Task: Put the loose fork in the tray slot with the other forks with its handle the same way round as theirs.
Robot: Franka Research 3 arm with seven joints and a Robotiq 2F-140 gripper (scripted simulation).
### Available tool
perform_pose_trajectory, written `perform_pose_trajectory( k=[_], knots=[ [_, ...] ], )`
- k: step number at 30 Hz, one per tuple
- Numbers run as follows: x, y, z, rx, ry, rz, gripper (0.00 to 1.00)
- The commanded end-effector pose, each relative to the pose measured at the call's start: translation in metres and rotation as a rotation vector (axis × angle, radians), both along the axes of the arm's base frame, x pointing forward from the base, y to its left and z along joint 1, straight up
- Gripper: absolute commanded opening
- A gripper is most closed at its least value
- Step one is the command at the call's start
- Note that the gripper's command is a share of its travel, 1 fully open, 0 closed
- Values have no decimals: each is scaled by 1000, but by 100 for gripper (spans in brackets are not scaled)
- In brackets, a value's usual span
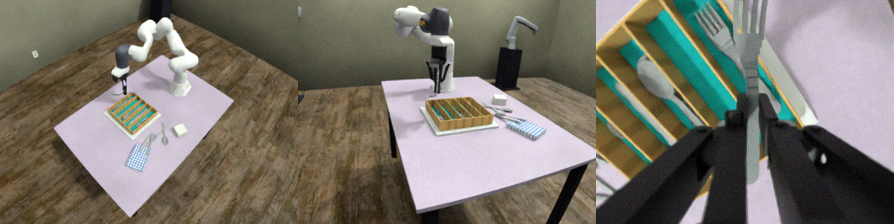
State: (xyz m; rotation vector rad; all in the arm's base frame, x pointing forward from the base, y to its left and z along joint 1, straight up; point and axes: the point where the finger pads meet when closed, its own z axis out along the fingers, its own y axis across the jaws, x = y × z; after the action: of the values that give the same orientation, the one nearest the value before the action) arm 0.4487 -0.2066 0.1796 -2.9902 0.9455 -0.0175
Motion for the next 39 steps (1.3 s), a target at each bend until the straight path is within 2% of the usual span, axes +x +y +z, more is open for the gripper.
perform_pose_trajectory(
  k=[1, 11, 26, 33, 39],
  knots=[
    [-3, -3, 0, -6, 10, 167, 13],
    [-3, -3, 0, -7, 10, 301, 13],
    [-2, -3, 0, -8, 11, 579, 13],
    [-3, -3, 0, -9, 9, 600, 13],
    [-5, -4, -1, -44, -106, 606, 13]
  ],
)
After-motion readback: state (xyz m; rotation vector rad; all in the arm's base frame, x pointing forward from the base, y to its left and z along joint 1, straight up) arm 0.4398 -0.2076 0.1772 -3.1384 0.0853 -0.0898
